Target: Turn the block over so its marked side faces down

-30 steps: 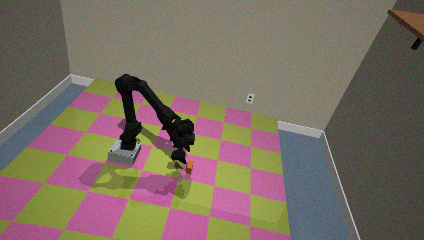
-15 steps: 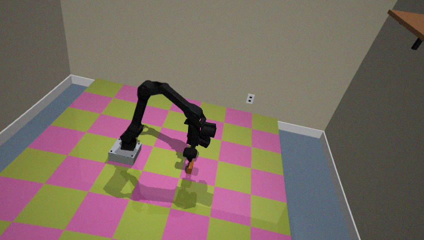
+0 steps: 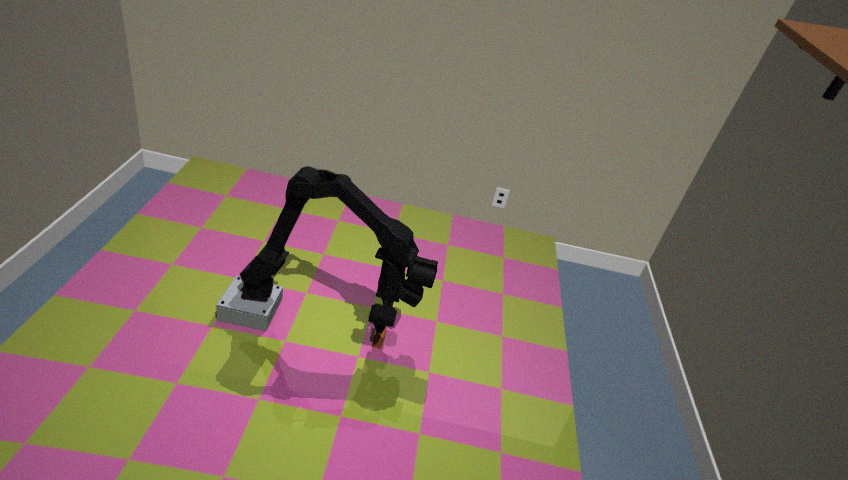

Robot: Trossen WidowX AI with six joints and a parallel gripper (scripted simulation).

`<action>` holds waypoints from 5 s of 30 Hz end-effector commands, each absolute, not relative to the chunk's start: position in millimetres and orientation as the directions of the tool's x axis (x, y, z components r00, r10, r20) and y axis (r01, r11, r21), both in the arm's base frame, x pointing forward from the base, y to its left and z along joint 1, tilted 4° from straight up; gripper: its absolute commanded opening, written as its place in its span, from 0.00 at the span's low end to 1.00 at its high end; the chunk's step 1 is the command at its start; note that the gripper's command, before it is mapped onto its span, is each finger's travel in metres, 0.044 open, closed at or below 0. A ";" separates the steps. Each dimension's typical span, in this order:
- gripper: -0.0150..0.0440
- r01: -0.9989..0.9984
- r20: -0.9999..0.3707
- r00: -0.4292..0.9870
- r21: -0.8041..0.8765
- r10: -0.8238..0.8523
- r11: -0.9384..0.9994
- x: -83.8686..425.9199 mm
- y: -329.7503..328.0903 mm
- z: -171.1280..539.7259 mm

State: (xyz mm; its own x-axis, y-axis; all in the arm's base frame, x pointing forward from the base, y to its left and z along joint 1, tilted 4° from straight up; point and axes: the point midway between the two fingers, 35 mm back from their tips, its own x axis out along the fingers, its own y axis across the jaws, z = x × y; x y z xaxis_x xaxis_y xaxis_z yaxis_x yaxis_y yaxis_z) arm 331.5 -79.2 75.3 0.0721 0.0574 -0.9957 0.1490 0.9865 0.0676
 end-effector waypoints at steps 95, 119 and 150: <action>0.25 0.156 -0.878 0.479 0.066 -0.017 0.986 331.8 -78.3 40.1; 0.25 0.154 -0.713 0.698 0.062 -0.064 0.986 342.6 -81.1 17.0; 0.25 0.152 -0.408 0.906 0.062 -0.114 0.986 332.7 -76.5 -4.2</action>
